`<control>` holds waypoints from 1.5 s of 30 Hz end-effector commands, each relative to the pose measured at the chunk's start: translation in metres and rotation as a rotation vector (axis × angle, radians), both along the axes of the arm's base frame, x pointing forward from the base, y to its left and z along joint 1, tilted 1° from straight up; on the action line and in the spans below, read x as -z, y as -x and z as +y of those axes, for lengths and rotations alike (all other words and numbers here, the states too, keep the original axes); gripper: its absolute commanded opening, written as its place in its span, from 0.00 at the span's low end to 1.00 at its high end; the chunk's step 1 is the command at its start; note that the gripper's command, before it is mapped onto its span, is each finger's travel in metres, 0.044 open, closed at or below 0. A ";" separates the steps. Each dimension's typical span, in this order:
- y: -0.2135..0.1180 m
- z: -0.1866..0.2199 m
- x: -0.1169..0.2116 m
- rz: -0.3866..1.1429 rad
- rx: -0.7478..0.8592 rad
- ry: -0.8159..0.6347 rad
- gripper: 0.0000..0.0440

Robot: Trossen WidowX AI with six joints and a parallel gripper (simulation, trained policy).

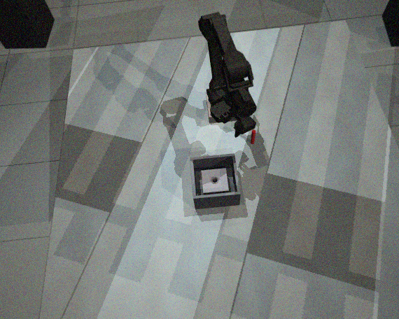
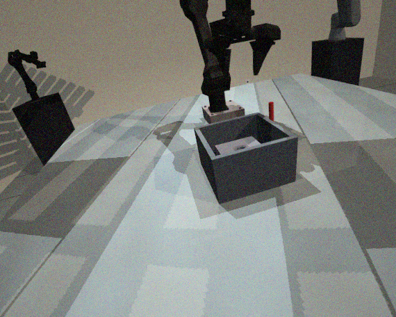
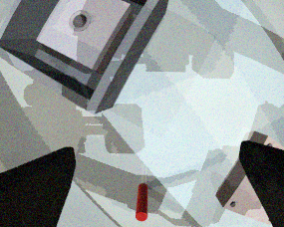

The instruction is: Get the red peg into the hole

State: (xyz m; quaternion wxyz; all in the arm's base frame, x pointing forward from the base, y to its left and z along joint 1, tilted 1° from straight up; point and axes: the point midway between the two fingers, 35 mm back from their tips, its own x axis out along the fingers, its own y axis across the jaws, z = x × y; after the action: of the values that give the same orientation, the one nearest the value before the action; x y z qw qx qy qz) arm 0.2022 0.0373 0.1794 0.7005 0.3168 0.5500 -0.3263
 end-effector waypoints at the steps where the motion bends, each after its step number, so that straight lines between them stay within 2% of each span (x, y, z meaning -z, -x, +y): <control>1: 0.016 0.017 0.018 0.070 0.040 -0.014 1.00; 13: 0.038 0.059 0.070 0.151 0.096 -0.044 1.00; 32: 0.035 0.097 0.153 0.082 0.090 -0.168 0.98; 35: 0.036 0.097 0.160 0.090 0.109 -0.181 0.87; 45: 0.040 0.099 0.161 0.151 0.117 -0.227 0.28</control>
State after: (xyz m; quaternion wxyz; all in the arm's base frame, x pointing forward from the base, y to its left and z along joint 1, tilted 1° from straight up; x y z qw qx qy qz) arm 0.1624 0.1353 0.0178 0.6049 0.3978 0.6059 -0.3298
